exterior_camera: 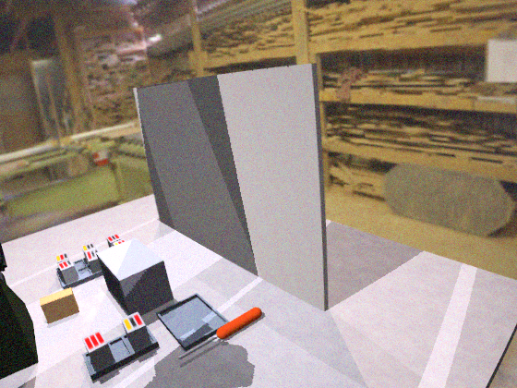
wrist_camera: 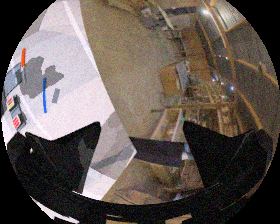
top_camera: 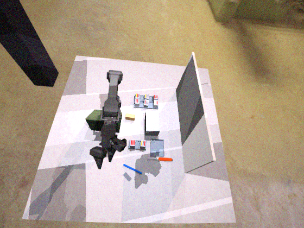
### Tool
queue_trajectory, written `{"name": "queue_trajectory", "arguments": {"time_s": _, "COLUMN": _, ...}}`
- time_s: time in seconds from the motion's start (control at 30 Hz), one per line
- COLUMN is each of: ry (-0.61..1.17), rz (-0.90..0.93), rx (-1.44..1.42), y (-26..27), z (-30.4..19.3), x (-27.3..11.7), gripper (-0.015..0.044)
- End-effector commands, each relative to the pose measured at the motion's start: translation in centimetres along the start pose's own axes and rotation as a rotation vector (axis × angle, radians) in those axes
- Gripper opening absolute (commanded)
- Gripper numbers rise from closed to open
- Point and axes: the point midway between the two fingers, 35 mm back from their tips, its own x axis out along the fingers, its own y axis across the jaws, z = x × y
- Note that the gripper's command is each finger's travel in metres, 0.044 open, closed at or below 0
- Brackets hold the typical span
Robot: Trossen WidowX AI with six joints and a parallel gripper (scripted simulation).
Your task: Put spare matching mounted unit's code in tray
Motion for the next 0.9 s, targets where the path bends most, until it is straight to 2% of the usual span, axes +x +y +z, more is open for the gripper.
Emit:
{"name": "queue_trajectory", "arguments": {"time_s": 0.0, "ry": -0.054, "rz": 0.132, "rx": -0.072, "y": 4.6, "z": 5.6, "x": -1.3, "gripper": 0.0440}}
{"name": "queue_trajectory", "arguments": {"time_s": 0.23, "ry": -0.122, "rz": 0.365, "rx": -0.176, "y": 13.4, "z": 13.3, "x": -5.2, "gripper": 0.0440}}
{"name": "queue_trajectory", "arguments": {"time_s": 0.43, "ry": -0.123, "rz": 0.574, "rx": -0.248, "y": 21.8, "z": 17.6, "x": -9.5, "gripper": 0.0440}}
{"name": "queue_trajectory", "arguments": {"time_s": 0.63, "ry": -0.067, "rz": 0.783, "rx": -0.300, "y": 30.4, "z": 19.7, "x": -14.8, "gripper": 0.0440}}
{"name": "queue_trajectory", "arguments": {"time_s": 0.87, "ry": 0.068, "rz": 1.001, "rx": -0.340, "y": 40.0, "z": 19.7, "x": -21.7, "gripper": 0.0440}}
